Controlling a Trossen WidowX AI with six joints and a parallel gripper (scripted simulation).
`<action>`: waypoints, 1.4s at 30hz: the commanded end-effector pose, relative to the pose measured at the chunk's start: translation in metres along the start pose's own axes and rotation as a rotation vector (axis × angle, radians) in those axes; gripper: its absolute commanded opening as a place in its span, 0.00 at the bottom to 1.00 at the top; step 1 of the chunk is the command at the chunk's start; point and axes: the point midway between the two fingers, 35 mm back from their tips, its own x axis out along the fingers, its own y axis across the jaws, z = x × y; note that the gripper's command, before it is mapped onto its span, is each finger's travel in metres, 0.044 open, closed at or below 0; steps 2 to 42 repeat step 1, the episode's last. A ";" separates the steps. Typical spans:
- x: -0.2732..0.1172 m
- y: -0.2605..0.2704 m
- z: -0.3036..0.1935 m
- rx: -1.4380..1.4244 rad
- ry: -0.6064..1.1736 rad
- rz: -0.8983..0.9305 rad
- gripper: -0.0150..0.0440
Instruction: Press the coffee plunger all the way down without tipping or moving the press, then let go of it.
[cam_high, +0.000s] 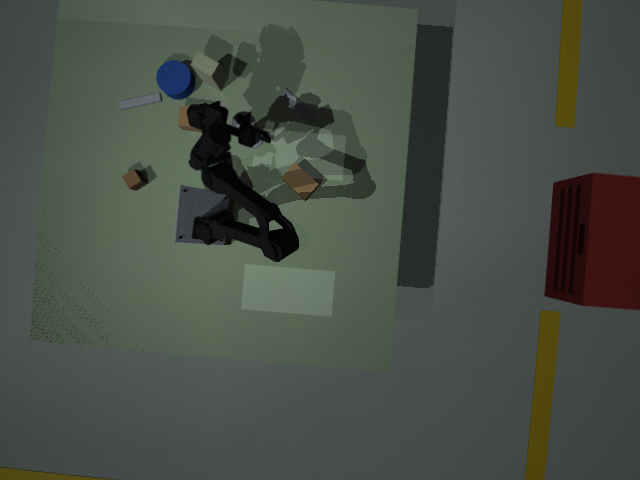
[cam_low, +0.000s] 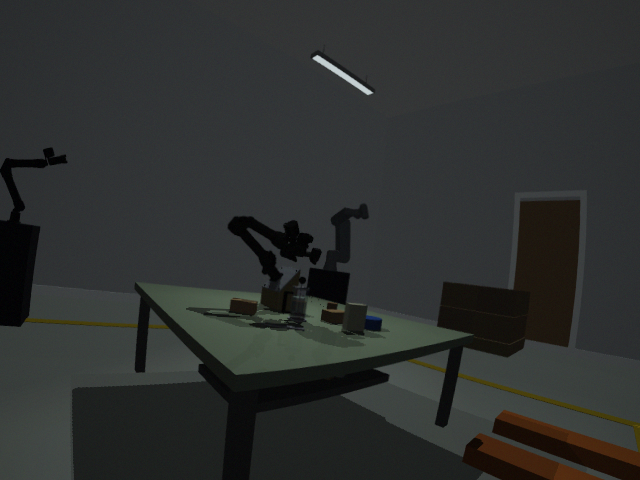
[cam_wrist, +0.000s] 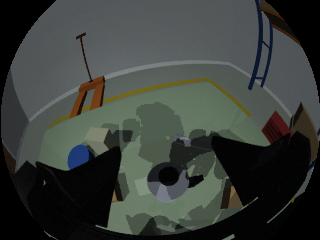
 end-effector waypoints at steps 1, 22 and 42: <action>-0.002 -0.002 0.002 0.006 0.001 -0.006 1.00; -0.002 -0.002 0.002 0.006 0.001 -0.006 1.00; -0.002 -0.002 0.002 0.006 0.001 -0.006 1.00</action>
